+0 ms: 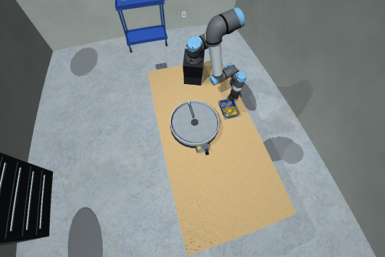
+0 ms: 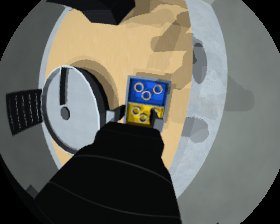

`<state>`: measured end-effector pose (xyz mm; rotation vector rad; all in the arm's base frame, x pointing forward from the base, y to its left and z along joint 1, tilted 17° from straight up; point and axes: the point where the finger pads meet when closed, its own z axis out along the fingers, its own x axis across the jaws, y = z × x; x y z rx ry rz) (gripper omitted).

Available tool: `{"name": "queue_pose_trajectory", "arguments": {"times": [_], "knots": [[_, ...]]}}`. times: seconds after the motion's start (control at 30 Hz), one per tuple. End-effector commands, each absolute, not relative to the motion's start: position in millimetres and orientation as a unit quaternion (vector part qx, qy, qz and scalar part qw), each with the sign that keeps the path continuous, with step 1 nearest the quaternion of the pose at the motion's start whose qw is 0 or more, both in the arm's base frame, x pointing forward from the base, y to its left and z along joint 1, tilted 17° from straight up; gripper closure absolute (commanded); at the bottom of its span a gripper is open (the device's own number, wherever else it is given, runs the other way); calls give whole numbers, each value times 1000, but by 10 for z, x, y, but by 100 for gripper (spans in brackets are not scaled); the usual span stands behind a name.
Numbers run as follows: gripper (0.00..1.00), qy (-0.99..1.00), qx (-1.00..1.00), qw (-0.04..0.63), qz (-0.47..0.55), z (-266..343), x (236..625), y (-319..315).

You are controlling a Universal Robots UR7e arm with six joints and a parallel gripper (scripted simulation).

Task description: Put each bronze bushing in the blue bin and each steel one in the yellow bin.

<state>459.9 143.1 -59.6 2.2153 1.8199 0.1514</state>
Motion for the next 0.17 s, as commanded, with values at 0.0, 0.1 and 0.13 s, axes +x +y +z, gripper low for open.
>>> {"name": "queue_pose_trajectory", "arguments": {"times": [0.0, 0.1, 0.13], "knots": [[0, 628, 764, 135, 53, -592, 4602, 1432], [0, 628, 764, 135, 53, -592, 4602, 1432], [0, 628, 764, 135, 53, -592, 4602, 1432]]}}
